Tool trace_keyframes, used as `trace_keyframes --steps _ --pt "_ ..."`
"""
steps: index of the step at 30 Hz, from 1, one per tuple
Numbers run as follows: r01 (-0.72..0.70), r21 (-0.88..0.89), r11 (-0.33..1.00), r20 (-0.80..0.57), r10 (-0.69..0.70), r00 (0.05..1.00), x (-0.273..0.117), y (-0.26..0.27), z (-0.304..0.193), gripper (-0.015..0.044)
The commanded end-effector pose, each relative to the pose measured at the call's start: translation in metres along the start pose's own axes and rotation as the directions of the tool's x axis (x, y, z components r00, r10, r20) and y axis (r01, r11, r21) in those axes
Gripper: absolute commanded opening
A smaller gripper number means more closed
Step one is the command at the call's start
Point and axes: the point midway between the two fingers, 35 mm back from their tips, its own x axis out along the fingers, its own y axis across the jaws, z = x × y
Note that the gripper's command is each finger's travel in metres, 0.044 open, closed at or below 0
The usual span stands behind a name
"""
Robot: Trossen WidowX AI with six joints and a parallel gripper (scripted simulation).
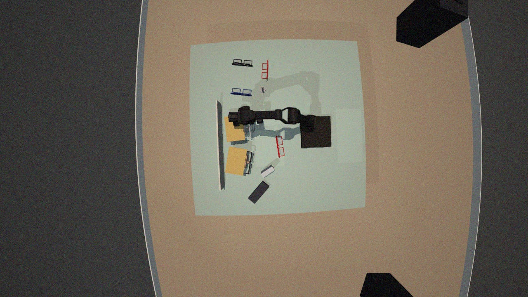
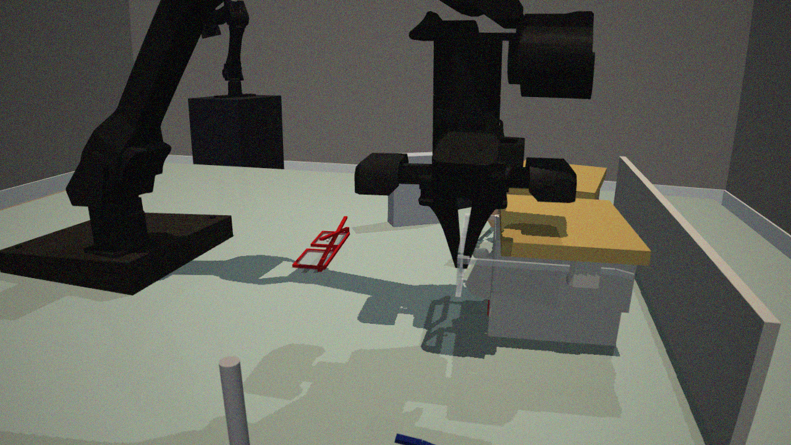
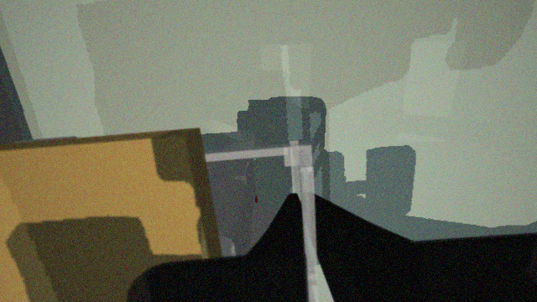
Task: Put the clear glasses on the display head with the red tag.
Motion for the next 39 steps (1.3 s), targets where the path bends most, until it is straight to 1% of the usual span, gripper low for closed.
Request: trace_keyframes --steps 1,29,30,39 --pt "-0.003 0.003 1.0 -0.005 0.003 1.0 0.0003 0.0006 -0.0007 0.0" --pt "-0.003 0.003 1.0 -0.005 0.003 1.0 0.0003 0.0006 -0.0007 0.0" --pt "0.0 0.0 1.0 0.0 0.0 1.0 0.0001 0.0 0.0 0.0007" --pt "-0.003 0.003 1.0 -0.005 0.003 1.0 0.0046 0.0005 -0.0007 0.0"
